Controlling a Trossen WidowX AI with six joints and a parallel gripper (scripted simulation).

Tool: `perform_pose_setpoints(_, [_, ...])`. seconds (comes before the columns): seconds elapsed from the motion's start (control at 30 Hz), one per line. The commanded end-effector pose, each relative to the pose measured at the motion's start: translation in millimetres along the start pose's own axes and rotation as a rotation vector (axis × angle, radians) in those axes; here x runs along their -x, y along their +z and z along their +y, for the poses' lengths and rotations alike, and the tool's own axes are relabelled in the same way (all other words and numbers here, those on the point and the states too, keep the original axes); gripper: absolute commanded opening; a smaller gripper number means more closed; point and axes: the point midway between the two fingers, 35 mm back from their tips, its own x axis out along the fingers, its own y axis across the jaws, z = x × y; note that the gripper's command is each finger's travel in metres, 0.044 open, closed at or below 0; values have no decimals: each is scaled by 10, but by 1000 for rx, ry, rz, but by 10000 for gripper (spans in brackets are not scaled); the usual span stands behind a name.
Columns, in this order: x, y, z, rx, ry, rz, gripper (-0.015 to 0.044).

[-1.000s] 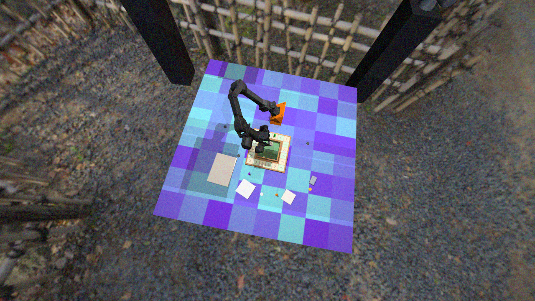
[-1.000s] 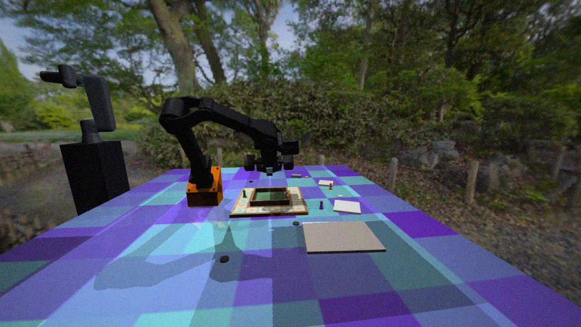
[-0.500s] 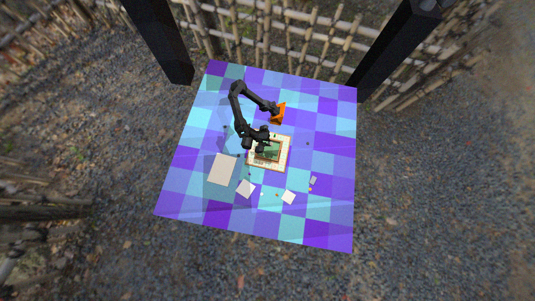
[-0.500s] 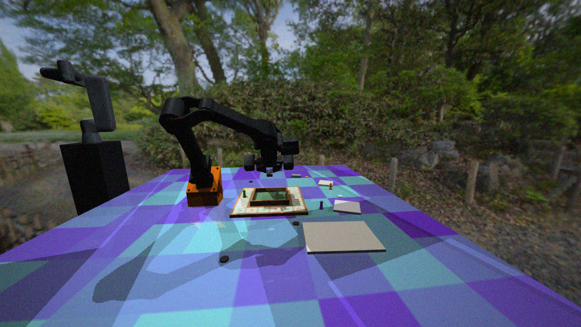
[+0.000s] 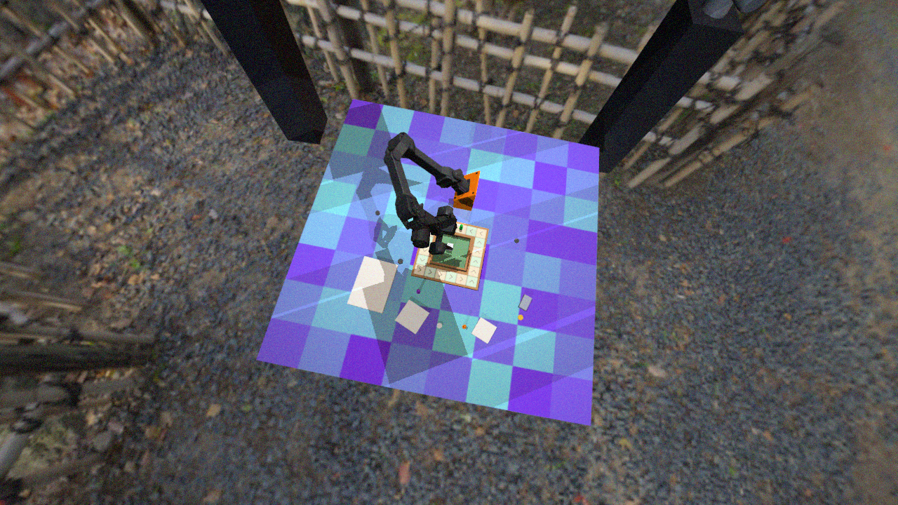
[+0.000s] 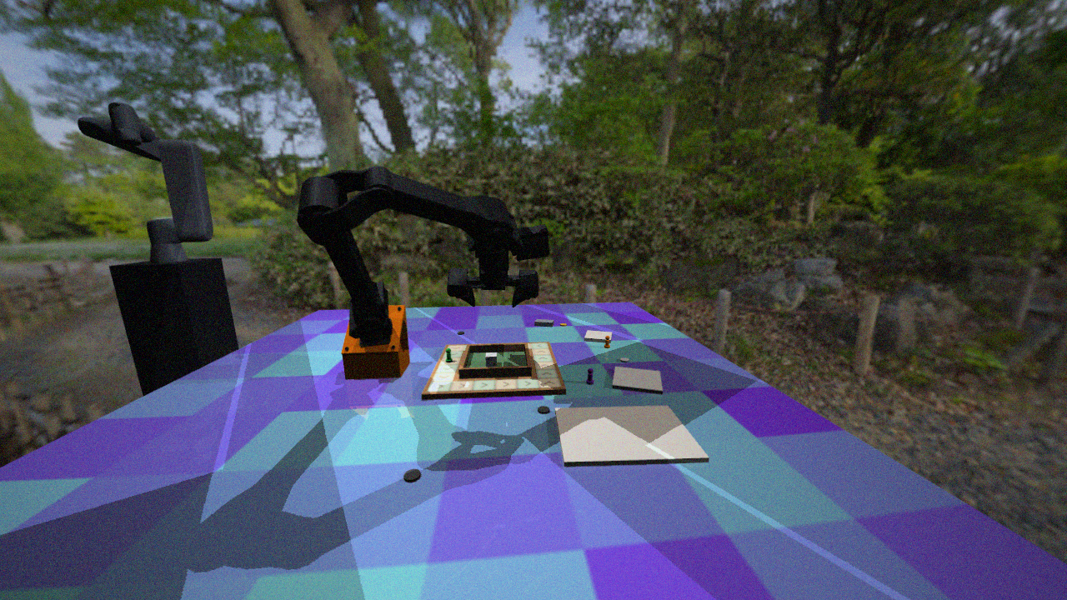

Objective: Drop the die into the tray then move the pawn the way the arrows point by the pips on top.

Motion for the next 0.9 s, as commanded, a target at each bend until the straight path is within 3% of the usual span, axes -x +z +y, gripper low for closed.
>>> perform_pose_setpoints(0.0, [-294,-58,21,-15,50,352,440])
perform_pose_setpoints(0.1, [-411,-95,-25,7,-15,655,440])
perform_pose_setpoints(0.17, [-425,-91,-45,18,-43,721,440])
perform_pose_setpoints(0.33, [-425,-91,-45,18,-43,721,440])
perform_pose_setpoints(0.4, [-429,-84,11,16,-1,639,440])
perform_pose_setpoints(0.7, [-567,-38,330,-601,-219,633,204])
perform_pose_setpoints(0.87, [-657,-31,551,-1011,-374,600,200])
